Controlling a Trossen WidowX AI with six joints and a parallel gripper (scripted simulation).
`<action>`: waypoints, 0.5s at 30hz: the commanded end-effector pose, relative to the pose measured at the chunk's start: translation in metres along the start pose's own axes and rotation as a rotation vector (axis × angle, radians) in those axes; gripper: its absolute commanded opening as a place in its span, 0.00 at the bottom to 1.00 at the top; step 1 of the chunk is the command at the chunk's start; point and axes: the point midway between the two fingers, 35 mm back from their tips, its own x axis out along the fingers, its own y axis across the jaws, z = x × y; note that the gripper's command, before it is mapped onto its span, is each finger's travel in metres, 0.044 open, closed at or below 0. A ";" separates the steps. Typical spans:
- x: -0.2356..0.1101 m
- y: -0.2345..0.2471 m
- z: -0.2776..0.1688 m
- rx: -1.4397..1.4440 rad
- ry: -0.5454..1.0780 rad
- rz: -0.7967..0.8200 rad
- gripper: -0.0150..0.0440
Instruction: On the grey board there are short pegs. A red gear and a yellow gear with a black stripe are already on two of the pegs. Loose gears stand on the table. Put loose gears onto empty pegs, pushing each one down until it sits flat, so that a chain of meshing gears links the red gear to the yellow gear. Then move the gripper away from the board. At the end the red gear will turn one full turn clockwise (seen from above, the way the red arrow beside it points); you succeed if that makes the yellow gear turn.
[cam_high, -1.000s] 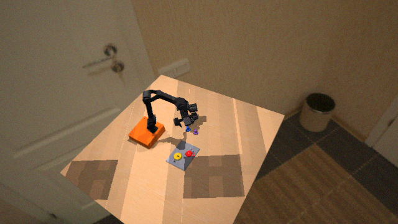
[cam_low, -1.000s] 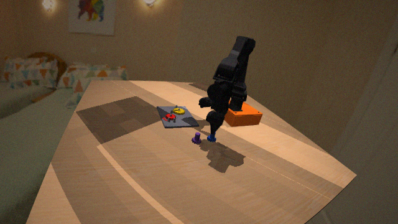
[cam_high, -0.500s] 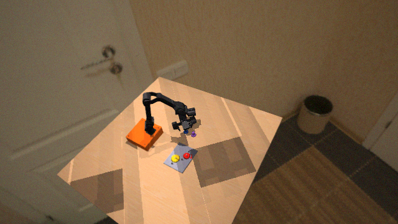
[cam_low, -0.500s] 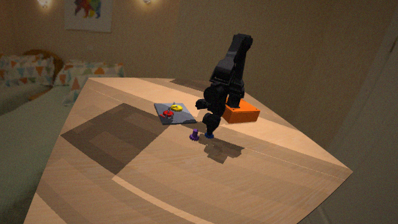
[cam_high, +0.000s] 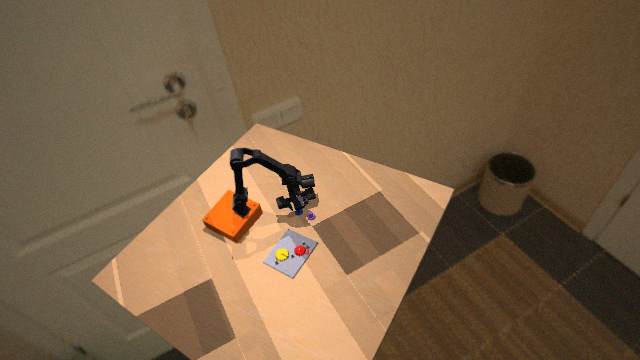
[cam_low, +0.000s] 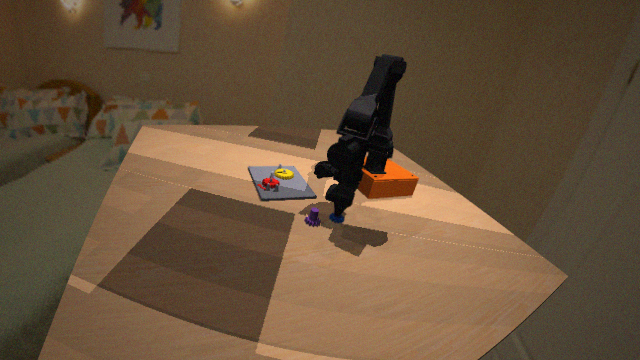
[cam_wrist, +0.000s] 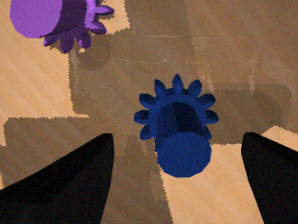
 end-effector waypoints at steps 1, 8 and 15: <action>0.001 -0.001 0.001 -0.002 -0.006 -0.003 0.56; 0.001 -0.001 0.001 -0.002 -0.006 -0.003 0.34; -0.003 0.000 0.001 -0.001 -0.006 -0.003 0.25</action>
